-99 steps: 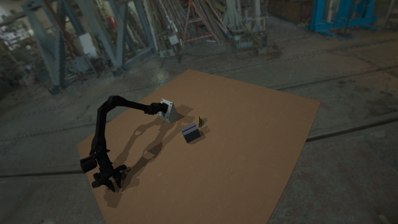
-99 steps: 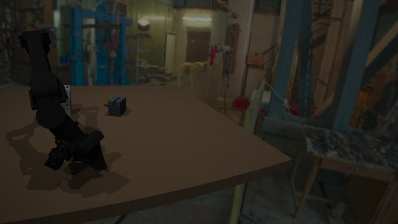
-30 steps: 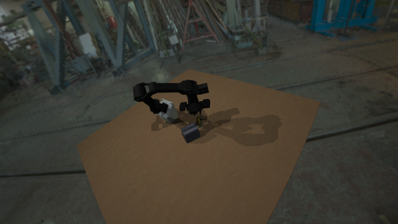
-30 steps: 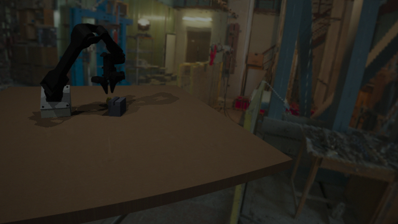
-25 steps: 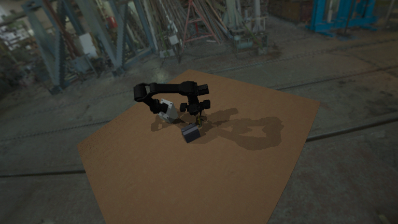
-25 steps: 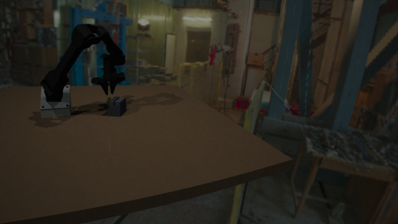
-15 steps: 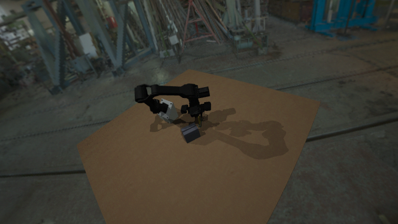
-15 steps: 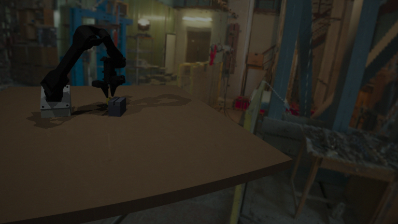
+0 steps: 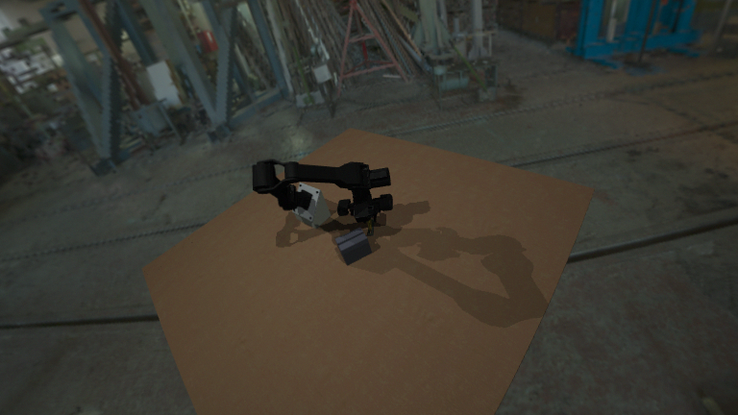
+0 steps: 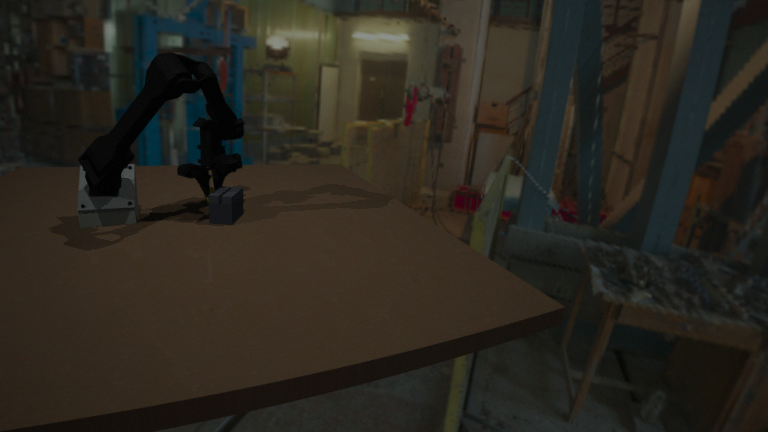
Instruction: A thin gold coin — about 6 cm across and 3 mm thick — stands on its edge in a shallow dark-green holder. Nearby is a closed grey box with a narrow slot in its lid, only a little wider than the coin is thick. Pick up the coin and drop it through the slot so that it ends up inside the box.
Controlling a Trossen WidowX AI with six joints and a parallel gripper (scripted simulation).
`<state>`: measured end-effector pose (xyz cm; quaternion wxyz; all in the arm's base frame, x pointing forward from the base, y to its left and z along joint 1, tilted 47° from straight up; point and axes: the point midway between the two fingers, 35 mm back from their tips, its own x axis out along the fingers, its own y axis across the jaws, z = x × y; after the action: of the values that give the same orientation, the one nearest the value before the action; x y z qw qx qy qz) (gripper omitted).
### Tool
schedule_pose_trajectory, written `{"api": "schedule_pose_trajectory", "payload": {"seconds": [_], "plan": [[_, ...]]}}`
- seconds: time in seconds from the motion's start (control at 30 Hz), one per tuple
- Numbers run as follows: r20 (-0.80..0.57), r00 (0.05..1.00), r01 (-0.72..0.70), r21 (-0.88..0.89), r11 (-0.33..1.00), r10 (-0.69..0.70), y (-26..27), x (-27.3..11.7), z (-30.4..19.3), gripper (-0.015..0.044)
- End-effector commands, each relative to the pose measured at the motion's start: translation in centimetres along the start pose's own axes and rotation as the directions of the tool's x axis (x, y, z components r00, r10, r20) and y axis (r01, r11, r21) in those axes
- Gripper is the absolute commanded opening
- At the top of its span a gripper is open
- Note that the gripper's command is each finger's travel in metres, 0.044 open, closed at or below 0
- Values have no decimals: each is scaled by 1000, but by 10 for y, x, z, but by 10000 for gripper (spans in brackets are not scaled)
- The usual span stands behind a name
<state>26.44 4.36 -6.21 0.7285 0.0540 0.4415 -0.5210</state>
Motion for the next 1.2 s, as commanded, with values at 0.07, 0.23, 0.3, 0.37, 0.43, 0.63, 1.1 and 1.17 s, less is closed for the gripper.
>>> {"api": "schedule_pose_trajectory", "payload": {"seconds": [0.07,0.23,0.3,0.37,0.43,0.63,1.1,1.17], "plan": [[5,1000,9,-8,1000,-9,-2,11,-1,161],[6,1000,10,-8,1000,-10,-3,19,-1,161],[6,1000,10,-8,1000,-10,-3,21,-1,161],[6,1000,10,-8,1000,-10,-3,21,-1,134],[6,1000,10,-8,1000,-10,-3,21,-1,82],[6,1000,10,-8,1000,-10,-3,21,-1,0],[3,1000,7,-9,1000,-7,0,3,-1,0],[3,1000,7,-9,1000,-7,1,-2,-1,0]]}}
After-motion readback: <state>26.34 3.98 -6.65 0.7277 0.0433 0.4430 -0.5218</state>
